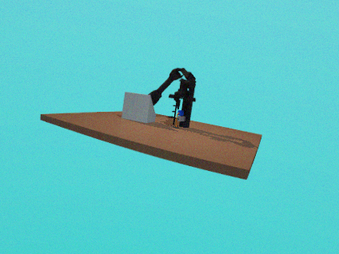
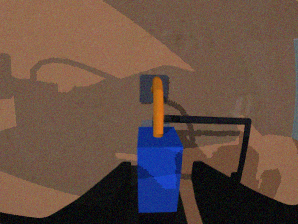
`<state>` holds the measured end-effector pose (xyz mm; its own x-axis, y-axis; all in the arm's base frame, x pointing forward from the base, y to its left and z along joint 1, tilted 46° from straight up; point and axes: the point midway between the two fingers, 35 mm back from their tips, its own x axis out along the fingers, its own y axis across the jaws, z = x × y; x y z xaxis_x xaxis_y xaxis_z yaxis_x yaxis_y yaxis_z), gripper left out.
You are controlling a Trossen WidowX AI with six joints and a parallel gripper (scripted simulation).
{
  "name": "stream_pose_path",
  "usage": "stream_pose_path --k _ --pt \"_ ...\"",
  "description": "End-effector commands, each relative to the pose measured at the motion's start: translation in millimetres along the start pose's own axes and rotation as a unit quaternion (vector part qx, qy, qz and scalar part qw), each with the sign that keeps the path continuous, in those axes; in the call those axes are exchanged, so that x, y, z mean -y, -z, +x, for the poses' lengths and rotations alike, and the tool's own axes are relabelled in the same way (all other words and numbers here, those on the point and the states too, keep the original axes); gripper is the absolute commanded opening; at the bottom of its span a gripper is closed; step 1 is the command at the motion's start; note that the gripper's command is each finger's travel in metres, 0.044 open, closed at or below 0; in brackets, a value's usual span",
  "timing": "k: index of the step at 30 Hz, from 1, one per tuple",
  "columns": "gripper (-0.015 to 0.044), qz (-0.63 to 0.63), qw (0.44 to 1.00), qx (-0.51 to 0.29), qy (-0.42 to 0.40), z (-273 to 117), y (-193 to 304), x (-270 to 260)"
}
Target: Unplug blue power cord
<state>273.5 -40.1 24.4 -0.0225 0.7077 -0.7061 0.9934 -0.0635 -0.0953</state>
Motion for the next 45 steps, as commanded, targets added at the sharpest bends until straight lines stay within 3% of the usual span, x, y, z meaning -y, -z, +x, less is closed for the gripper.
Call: stream_pose_path --k 1,13,16,26,45 --pt "0.0160 0.003 1.000 -0.003 0.001 2 3 1" --pt "0.0160 0.002 1.000 -0.004 0.001 13 3 1" --pt "0.0081 0.001 1.000 -0.001 0.001 11 2 0" --pt "0.0000 0.001 1.000 -0.001 0.001 11 1 0" --pt "0.0000 0.002 1.000 0.001 0.000 9 -27 -2"
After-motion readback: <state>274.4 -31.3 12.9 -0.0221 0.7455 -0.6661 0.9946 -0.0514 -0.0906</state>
